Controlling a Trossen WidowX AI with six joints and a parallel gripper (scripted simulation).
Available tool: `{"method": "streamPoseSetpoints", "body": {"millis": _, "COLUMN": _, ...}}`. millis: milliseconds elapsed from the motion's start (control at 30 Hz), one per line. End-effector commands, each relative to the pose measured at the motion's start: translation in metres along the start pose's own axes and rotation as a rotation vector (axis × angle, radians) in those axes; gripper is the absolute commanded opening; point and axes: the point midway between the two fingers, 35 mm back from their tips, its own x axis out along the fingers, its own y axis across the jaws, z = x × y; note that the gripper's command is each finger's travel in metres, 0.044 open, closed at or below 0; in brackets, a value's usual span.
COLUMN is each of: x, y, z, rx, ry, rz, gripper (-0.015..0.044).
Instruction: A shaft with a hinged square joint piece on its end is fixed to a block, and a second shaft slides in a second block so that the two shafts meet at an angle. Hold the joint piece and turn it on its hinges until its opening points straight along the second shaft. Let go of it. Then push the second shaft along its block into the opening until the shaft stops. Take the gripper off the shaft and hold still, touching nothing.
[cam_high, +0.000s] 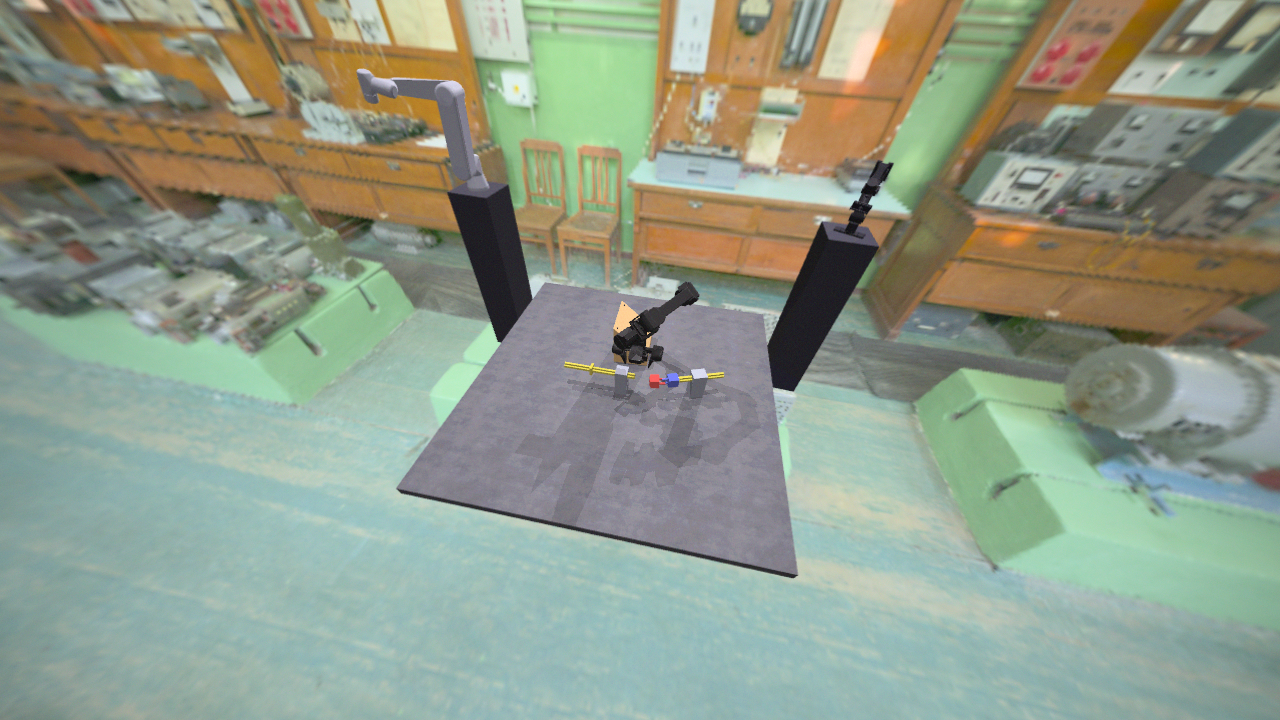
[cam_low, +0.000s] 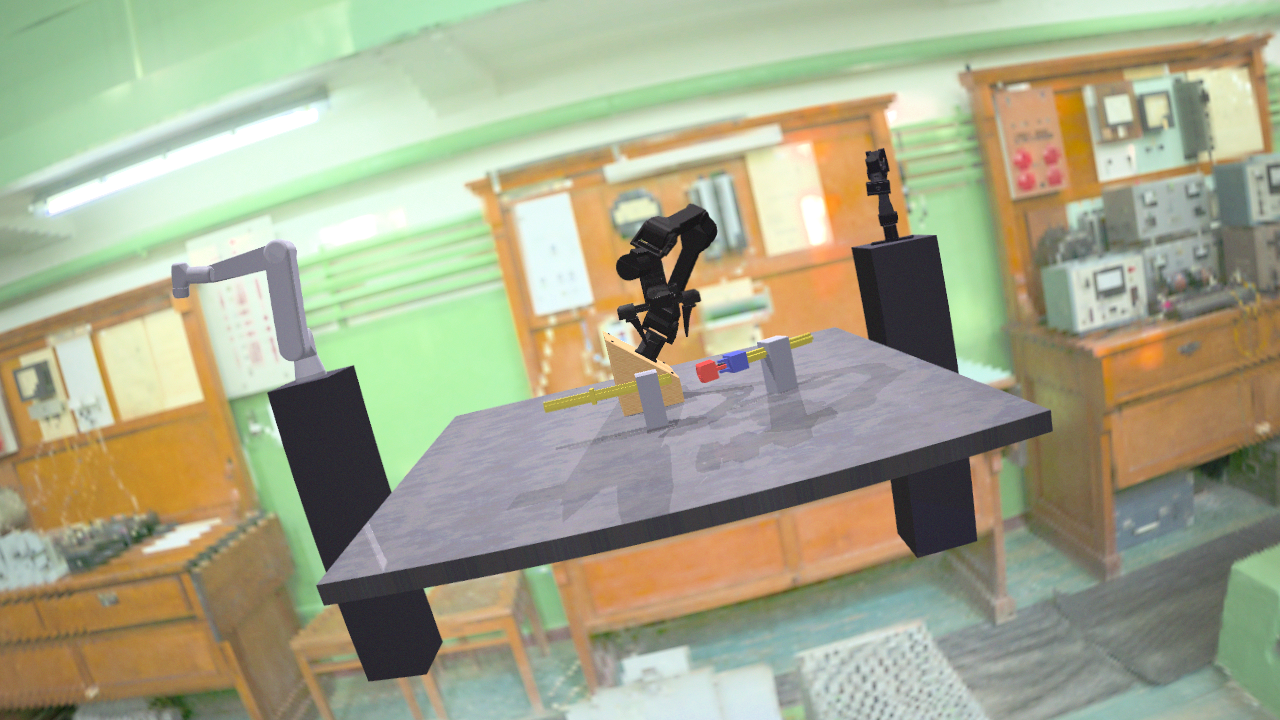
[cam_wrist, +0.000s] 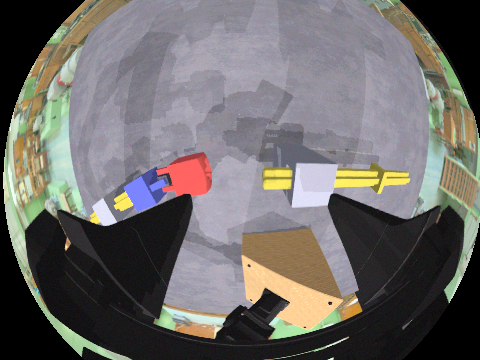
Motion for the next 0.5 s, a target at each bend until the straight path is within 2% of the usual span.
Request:
{"method": "streamPoseSetpoints", "body": {"millis": 0, "x": 0.0032, "y": -0.0031, "z": -0.0008, "rx": 0.085, "ry": 0.006, "rz": 0.002, "gripper": 0.0440}}
{"method": "streamPoseSetpoints", "body": {"millis": 467, "x": 0.0092, "y": -0.0042, "z": -0.0004, "rx": 0.506, "ry": 0.015, "rz": 0.020, "gripper": 0.0440}}
